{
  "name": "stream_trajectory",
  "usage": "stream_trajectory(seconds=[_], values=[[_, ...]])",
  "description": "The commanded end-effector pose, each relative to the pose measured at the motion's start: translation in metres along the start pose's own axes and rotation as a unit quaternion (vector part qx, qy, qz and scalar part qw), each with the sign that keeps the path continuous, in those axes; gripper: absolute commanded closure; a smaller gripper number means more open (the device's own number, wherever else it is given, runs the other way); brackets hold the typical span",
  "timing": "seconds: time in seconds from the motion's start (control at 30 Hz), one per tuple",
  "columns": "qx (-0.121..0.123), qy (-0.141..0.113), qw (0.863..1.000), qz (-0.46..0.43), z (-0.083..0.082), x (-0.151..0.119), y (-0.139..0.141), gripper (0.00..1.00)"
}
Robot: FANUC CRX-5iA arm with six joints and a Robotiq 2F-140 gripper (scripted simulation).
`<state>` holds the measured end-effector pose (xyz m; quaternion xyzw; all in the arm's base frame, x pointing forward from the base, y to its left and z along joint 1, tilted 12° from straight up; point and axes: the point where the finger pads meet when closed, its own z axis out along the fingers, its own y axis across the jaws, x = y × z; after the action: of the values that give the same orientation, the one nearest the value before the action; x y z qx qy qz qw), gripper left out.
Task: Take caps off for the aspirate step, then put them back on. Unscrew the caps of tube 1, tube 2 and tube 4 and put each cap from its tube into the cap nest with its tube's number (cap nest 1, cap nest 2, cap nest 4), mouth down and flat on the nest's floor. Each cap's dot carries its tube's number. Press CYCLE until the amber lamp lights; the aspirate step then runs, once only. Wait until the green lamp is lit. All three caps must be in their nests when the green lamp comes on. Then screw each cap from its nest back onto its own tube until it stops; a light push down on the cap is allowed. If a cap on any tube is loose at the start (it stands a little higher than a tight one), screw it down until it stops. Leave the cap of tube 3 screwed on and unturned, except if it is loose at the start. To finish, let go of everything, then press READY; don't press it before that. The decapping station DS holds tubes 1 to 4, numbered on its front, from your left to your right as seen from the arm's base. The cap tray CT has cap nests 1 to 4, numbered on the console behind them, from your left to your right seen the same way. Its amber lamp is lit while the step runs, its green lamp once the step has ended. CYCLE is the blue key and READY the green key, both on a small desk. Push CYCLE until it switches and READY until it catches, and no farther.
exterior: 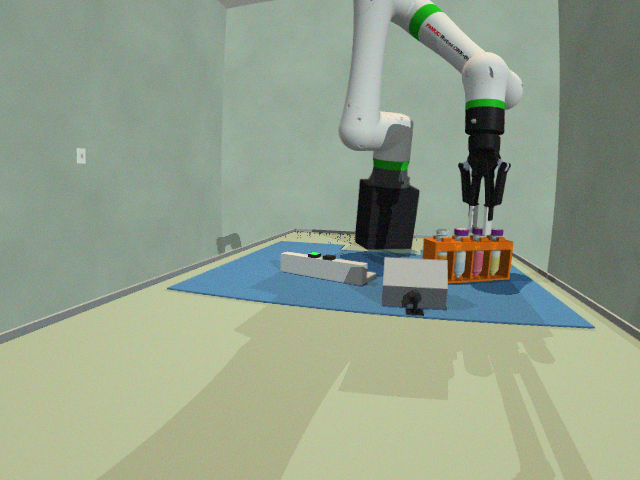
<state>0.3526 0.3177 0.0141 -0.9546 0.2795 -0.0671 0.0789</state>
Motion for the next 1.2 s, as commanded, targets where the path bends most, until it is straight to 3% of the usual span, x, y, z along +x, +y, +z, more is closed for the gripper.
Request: stream_trajectory(seconds=[0.0,0.17,0.5,0.73,0.97,1.17], values=[[0.000,0.000,1.000,0.000,-0.0001,0.0001,-0.0002,1.00],[0.000,0.000,1.000,0.000,-0.0001,0.0001,-0.0002,1.00],[0.000,0.000,0.991,0.133,0.0004,0.0001,-0.0002,1.00],[0.000,0.000,0.969,0.247,0.0007,0.0001,-0.0002,1.00],[0.000,0.000,0.934,0.359,0.0011,0.0001,-0.0002,1.00],[0.000,0.000,0.924,0.383,0.0011,0.0001,-0.0002,1.00]])
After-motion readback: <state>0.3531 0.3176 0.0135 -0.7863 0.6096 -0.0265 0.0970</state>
